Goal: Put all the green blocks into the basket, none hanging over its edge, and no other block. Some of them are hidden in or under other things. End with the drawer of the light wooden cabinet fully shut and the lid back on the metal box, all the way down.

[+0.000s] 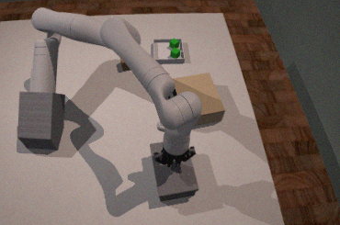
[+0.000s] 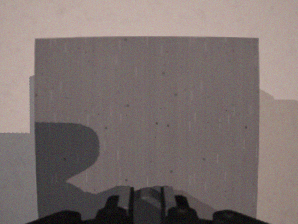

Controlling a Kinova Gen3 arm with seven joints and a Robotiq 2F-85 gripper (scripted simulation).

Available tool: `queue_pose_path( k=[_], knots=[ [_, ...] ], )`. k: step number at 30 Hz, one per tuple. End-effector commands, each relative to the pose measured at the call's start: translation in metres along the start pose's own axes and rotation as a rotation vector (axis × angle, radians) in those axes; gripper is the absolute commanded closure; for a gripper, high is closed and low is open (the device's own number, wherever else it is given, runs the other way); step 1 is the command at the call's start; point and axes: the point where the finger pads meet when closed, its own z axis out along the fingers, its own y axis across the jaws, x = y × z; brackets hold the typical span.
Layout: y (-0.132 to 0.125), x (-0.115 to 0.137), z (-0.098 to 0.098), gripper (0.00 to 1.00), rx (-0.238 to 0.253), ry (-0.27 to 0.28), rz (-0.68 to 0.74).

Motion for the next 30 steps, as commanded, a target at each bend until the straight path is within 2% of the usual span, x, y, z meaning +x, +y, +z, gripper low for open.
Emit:
queue_pose_path(
  k=[1, 30],
  knots=[
    [0.001, 0.0, -0.001, 0.9, -0.002, -0.002, -0.001],
    [0.001, 0.0, 0.017, 0.9, -0.002, -0.002, -0.001]
  ],
)
